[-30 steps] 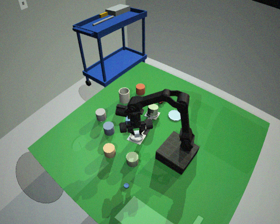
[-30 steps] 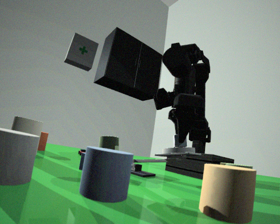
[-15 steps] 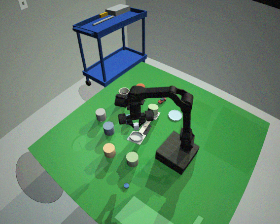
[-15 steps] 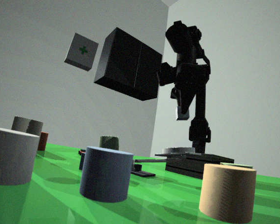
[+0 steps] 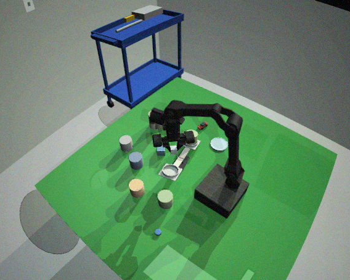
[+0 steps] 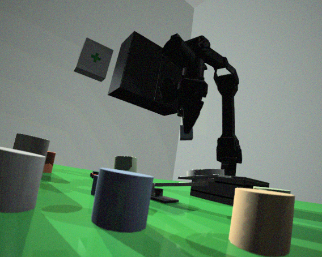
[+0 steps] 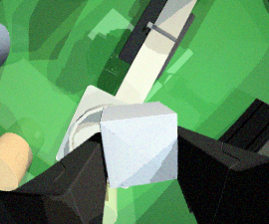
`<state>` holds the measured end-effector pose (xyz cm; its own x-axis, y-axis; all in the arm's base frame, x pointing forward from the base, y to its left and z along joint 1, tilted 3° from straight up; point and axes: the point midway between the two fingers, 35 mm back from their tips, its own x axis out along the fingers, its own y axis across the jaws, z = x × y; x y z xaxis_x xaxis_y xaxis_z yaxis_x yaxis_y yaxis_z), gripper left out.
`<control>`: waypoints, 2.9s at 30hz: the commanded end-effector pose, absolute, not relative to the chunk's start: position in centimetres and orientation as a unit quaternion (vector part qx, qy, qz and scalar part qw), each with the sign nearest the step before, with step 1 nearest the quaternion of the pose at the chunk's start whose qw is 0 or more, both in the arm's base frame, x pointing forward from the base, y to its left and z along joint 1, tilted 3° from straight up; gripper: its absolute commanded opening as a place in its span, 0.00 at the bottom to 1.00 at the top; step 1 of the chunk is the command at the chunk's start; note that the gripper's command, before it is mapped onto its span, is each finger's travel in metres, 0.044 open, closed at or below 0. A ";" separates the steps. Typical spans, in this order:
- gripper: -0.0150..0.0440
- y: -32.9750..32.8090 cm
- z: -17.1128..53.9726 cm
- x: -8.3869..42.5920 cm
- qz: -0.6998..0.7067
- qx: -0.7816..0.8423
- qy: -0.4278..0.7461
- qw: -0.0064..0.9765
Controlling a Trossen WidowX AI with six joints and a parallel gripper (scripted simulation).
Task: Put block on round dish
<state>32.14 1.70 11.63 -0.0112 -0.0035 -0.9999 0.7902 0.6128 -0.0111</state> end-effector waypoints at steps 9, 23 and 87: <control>0.25 -3.5 10.3 32.1 -0.315 0.303 0.638 0.634; 0.25 -9.8 8.8 31.1 -0.317 0.301 0.636 0.635; 0.25 -27.7 -0.3 18.2 -0.330 0.292 0.639 0.631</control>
